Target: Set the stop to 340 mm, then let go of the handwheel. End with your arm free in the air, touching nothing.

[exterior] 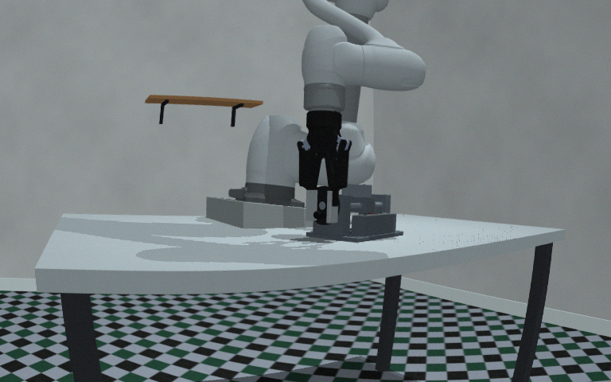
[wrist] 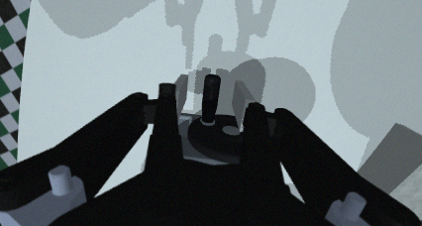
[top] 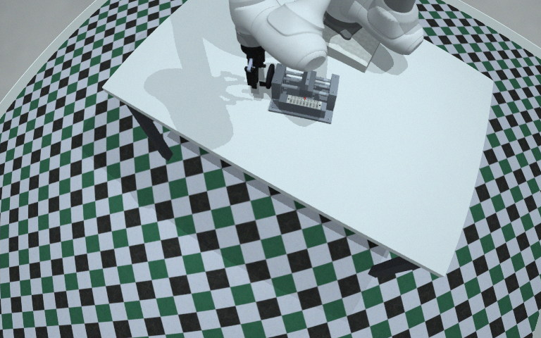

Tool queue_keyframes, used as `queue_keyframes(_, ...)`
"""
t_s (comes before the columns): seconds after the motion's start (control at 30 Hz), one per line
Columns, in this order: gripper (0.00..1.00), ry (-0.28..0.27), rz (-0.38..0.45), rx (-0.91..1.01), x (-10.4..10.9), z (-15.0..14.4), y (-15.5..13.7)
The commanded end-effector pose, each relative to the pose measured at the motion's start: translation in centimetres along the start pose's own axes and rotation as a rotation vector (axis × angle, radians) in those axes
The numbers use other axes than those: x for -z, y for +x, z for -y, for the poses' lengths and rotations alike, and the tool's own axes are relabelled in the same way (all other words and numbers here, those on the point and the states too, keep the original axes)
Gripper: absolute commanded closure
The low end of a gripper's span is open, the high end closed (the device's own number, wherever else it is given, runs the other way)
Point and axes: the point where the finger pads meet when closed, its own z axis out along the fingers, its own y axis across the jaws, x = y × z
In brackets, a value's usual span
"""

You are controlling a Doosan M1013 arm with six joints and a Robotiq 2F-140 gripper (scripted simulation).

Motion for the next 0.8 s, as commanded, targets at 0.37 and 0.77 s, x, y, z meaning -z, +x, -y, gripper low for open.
queue_keyframes(0.37,0.67,0.0,0.0,0.0,0.0,0.0,0.0)
queue_keyframes(0.77,0.67,0.0,0.0,0.0,7.6,0.0,0.0)
